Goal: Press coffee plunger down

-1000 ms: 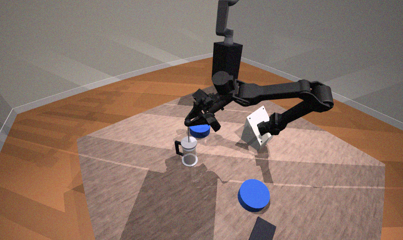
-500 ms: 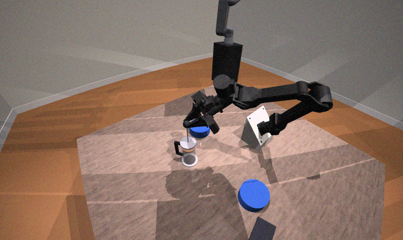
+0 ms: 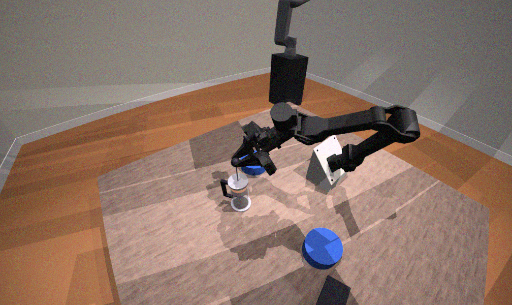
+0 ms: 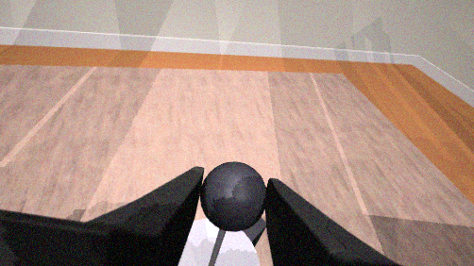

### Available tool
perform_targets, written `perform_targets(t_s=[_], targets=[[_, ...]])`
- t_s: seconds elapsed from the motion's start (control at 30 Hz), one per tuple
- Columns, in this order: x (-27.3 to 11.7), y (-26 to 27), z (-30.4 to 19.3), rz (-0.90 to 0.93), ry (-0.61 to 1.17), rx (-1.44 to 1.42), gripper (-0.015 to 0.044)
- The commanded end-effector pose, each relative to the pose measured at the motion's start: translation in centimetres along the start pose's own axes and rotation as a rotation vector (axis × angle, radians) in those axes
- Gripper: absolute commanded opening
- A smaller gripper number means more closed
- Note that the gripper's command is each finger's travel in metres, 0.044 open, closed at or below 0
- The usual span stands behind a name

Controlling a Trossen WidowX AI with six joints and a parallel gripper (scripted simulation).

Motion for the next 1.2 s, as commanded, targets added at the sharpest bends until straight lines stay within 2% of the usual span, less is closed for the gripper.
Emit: perform_targets(t_s=[0.0, 0.67, 1.17], targets=[[1.0, 0.0, -2.2, 0.003, 0.054, 0.021, 0.0111], [3.0, 0.3, -4.7, 0.005, 0.052, 0.023, 0.0111], [3.7, 0.3, -4.3, 0.006, 0.051, 0.023, 0.0111]])
Point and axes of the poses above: the point midway between the two fingers, 35 mm back from their tips, its own x axis out along the fingers, its own y axis across the jaws, z = x × y, the point moved 7 cm from there along -x, back along the fingers, and after that the axes turned 3 degrees about -x, right-handed, at the moved point
